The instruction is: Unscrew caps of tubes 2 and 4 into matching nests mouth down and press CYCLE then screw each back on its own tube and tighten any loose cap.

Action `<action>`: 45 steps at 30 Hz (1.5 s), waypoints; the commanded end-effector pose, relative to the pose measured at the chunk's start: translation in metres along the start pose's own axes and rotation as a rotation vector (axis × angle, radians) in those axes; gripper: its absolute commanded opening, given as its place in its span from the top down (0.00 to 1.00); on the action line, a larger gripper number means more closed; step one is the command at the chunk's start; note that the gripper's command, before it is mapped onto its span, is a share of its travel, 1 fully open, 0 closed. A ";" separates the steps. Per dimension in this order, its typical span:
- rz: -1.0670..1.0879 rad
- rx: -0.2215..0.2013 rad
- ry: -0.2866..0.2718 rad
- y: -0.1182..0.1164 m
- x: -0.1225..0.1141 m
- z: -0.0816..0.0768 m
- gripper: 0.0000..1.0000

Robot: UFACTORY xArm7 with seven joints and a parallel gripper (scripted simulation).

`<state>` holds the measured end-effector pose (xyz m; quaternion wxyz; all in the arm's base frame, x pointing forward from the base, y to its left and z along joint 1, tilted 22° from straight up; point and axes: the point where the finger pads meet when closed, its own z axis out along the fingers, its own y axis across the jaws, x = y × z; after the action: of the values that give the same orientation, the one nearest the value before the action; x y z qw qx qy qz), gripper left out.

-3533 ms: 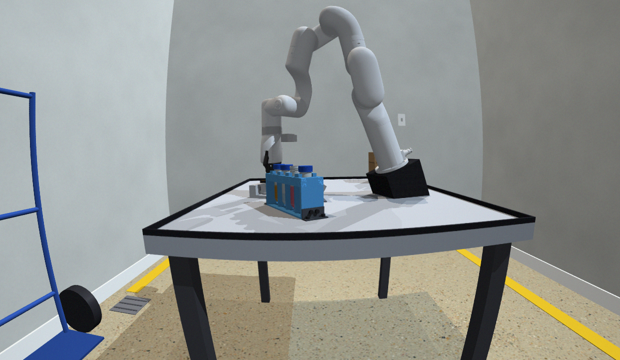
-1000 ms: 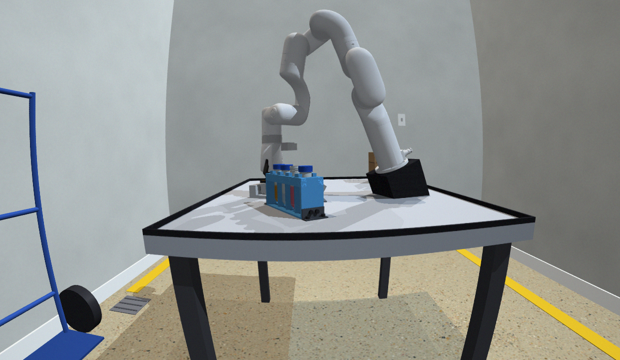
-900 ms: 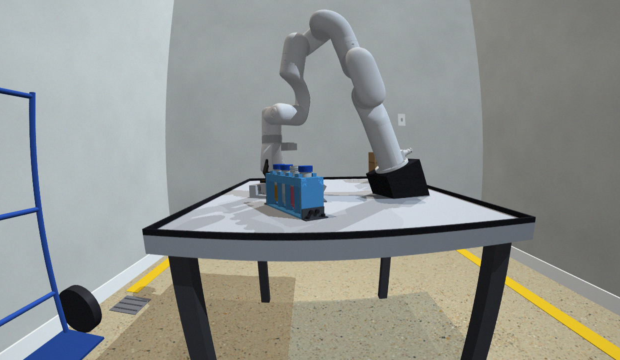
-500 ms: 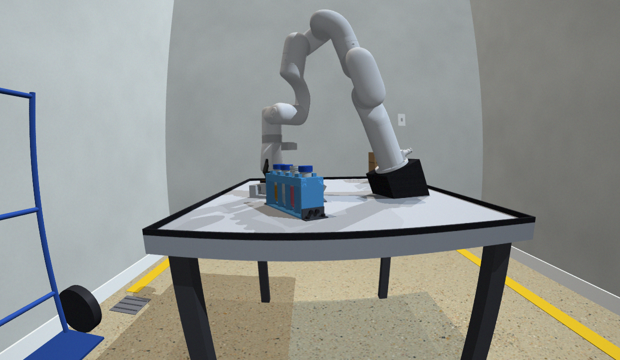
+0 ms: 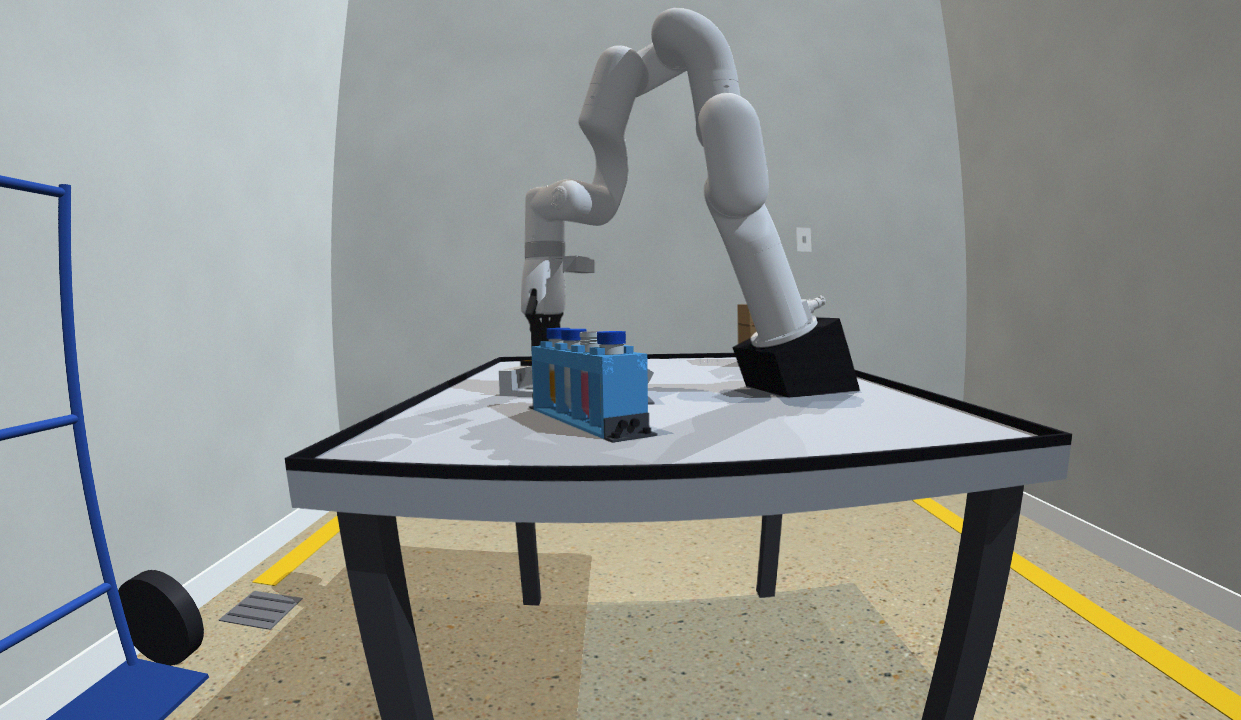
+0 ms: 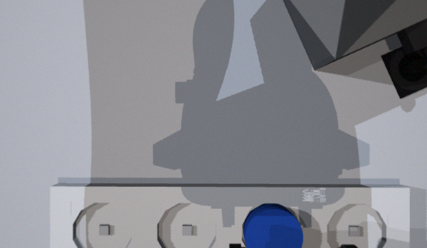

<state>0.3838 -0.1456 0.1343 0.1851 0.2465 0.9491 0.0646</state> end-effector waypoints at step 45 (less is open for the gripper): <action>0.861 0.005 0.004 0.078 0.043 -0.087 0.54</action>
<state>0.3499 -0.0817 0.2142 0.1489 0.5198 0.8299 0.1371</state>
